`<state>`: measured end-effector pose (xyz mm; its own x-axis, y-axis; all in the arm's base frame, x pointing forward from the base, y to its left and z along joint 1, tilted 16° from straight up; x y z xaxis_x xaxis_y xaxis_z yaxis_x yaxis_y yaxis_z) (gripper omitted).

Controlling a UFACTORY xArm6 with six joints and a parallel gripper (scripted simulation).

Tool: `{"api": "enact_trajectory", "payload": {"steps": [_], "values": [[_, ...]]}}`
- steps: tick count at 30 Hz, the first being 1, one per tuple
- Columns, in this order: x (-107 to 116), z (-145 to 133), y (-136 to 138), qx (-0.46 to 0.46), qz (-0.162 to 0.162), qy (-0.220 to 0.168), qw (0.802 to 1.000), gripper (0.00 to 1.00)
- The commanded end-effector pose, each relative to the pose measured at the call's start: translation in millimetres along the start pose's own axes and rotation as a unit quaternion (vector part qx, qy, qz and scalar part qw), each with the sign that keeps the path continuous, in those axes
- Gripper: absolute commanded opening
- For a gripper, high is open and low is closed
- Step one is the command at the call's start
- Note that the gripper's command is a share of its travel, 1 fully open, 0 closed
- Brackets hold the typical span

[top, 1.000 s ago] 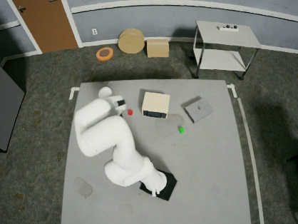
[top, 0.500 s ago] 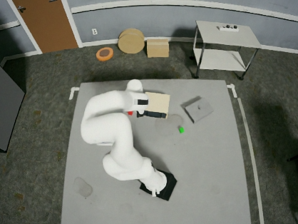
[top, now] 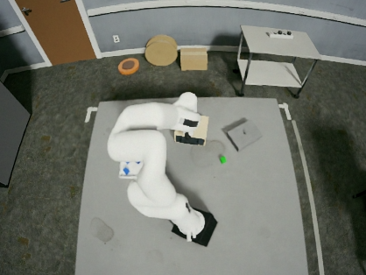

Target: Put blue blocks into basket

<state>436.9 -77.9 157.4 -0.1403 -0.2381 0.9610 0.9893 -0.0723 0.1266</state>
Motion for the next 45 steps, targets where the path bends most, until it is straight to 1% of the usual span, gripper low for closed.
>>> {"api": "enact_trajectory", "payload": {"steps": [1,2,3,45], "values": [[1.3,-1.7,1.7,0.001,-0.001,0.002,1.0,0.46],[1.3,-1.7,1.7,0.001,-0.001,0.002,1.0,0.46],[1.3,-1.7,1.7,0.001,-0.001,0.002,1.0,0.24],[-1.1,-1.7,1.7,0.001,-0.001,0.002,1.0,0.24]]}}
Point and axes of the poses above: the point where the finger pads meet when closed, its own x axis back along the fingers, its own y axis across the jaws, z = x × y, the point moved 7 cm from there along x, back along the fingers, and after that the axes turned 13 degrees about x, right-handed, at the moved point
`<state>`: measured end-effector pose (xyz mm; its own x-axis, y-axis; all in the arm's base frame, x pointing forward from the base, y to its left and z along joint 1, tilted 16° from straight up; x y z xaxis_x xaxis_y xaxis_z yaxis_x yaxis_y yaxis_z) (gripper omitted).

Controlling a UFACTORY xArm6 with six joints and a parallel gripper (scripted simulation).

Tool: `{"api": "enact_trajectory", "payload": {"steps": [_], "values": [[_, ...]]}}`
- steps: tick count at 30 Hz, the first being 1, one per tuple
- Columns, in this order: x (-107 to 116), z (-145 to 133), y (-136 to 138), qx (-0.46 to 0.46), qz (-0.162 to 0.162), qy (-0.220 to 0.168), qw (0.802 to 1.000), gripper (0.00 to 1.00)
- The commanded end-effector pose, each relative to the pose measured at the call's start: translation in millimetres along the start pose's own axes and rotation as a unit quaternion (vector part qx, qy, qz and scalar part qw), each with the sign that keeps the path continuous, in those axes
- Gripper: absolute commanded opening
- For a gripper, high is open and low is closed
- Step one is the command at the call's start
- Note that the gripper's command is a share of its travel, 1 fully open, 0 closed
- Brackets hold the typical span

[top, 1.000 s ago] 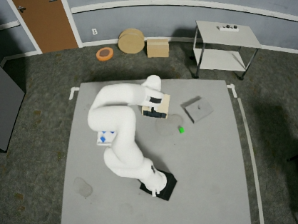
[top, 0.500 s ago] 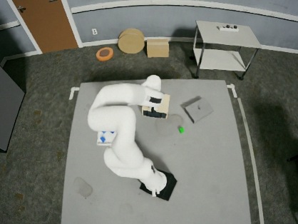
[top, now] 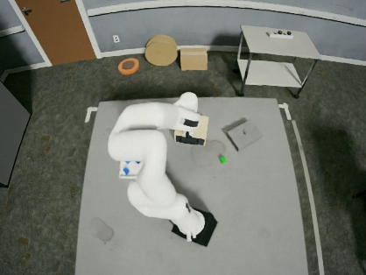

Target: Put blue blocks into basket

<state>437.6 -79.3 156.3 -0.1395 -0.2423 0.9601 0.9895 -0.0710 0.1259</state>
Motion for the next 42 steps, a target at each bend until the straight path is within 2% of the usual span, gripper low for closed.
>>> {"api": "enact_trajectory", "payload": {"steps": [1,10,35,42], "values": [[-1,0,1,0.0,-0.002,0.0,1.0,0.24],[-11,0,1,0.0,-0.002,0.0,1.0,0.24],[-66,0,2,0.0,-0.002,0.0,1.0,0.24],[-75,0,2,0.0,-0.002,0.0,1.0,0.24]]}}
Point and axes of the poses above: the point where the finger pads meet when closed, its own x axis back along the fingers, its own y axis across the jaws, z = x × y, the point moved 7 cm from there along x, back along the fingers, and after that the axes turned 13 degrees about x, right-handed, at the moved point
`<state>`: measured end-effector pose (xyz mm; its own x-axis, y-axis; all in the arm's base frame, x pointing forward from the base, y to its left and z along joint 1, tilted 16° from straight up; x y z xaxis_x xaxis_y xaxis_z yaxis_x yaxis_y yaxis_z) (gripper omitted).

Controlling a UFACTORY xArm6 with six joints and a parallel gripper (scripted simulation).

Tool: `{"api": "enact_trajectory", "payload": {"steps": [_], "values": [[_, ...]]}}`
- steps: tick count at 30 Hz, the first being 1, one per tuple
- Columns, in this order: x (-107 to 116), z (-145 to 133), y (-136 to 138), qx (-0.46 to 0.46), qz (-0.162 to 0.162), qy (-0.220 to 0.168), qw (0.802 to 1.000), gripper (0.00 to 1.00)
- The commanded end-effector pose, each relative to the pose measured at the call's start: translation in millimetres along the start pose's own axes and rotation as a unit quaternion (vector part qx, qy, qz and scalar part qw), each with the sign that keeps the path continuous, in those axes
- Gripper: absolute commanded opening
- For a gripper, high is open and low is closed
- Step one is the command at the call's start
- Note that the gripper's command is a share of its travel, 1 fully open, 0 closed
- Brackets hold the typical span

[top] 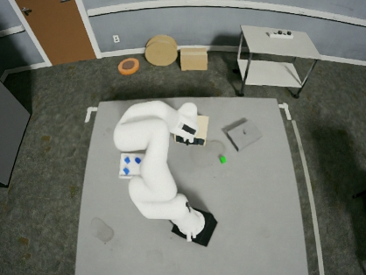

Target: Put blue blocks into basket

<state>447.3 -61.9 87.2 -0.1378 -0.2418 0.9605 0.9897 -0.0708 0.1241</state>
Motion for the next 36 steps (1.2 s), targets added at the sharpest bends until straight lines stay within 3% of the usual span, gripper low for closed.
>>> {"api": "enact_trajectory", "payload": {"steps": [1,36], "values": [[-4.3,-0.1,1.9,0.0,-0.003,0.0,1.0,0.24],[-11.1,-0.2,3.5,0.0,-0.003,0.0,1.0,0.24]]}}
Point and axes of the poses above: the point where the finger pads meet when closed, its own x axis back along the fingers, its own y axis across the jaws, z = x × y, the point moved 7 cm from there along x, back along the fingers, and after that the axes turned 13 degrees about x, right-handed, at the moved point
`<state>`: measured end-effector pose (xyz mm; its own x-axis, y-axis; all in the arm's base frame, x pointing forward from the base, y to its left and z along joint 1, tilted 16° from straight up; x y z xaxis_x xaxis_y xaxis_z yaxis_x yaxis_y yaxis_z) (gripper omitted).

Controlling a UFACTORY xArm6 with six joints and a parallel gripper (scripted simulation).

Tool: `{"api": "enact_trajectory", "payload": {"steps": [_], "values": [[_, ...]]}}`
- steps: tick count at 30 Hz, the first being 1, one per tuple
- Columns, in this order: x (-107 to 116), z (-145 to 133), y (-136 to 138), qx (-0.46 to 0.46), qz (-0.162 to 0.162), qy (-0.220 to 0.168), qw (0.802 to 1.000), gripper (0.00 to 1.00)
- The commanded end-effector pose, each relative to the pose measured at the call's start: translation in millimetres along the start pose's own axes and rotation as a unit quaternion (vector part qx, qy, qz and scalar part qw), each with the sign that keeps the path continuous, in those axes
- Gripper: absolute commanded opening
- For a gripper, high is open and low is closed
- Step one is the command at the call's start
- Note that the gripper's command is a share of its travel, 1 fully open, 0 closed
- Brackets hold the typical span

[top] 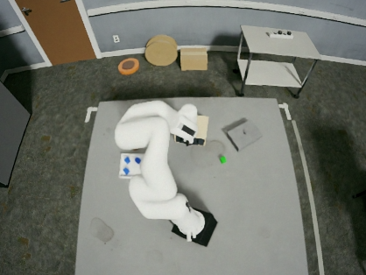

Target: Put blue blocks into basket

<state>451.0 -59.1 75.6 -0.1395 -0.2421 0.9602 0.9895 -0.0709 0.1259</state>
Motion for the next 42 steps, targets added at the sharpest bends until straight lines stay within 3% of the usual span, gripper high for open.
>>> {"api": "enact_trajectory", "payload": {"steps": [1,42], "values": [[1,0,2,0.0,-0.002,0.0,1.0,0.24],[-17,0,2,0.0,-0.002,0.0,1.0,0.24]]}}
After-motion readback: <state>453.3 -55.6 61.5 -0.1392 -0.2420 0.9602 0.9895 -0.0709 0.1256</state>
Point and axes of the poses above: the point where the finger pads meet when closed, its own x axis back along the fingers, its own y axis across the jaws, z = x × y, the point moved 7 cm from there along x, back along the fingers, and after that the axes turned 13 degrees about x, right-handed, at the moved point
